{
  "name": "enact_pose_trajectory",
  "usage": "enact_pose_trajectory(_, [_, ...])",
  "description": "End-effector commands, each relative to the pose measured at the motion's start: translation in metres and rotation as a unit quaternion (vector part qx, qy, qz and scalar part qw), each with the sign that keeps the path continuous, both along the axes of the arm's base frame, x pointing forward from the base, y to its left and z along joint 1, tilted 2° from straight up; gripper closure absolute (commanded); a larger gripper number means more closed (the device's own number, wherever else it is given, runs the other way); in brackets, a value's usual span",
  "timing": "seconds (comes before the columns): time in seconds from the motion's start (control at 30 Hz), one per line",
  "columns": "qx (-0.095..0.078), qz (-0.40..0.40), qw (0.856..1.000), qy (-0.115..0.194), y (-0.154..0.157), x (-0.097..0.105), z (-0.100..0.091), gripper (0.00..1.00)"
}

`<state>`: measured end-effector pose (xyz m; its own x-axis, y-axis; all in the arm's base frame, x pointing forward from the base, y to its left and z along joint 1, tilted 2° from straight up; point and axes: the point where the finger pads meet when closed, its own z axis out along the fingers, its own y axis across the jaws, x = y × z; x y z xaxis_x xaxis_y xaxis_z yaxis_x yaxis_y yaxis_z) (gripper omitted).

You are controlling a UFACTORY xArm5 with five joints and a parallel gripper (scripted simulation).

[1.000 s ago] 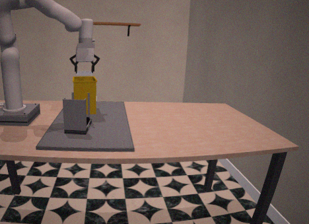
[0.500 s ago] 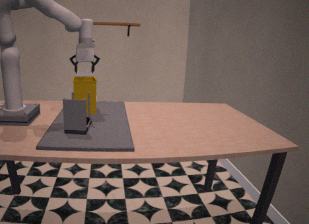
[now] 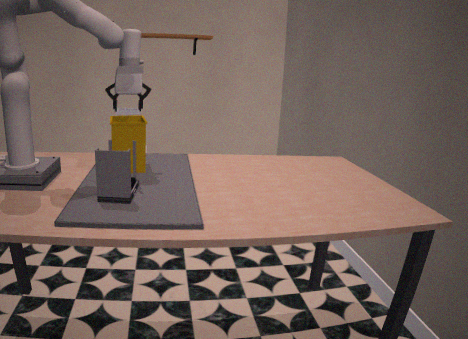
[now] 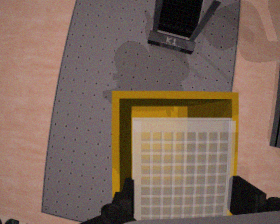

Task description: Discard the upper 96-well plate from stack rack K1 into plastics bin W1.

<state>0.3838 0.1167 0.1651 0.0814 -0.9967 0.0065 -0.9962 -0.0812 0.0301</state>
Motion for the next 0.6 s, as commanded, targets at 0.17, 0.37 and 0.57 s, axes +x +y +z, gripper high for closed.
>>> enact_pose_trajectory(0.17, [0.001, 0.000, 1.000, -0.002, 0.0003, 0.0011, 0.0002, 1.00])
enact_pose_trajectory(0.37, [0.001, 0.000, 1.000, -0.002, 0.0003, 0.0010, -0.0009, 1.00])
enact_pose_trajectory(0.57, [0.001, 0.000, 1.000, -0.002, 0.0003, 0.0010, -0.0019, 1.00])
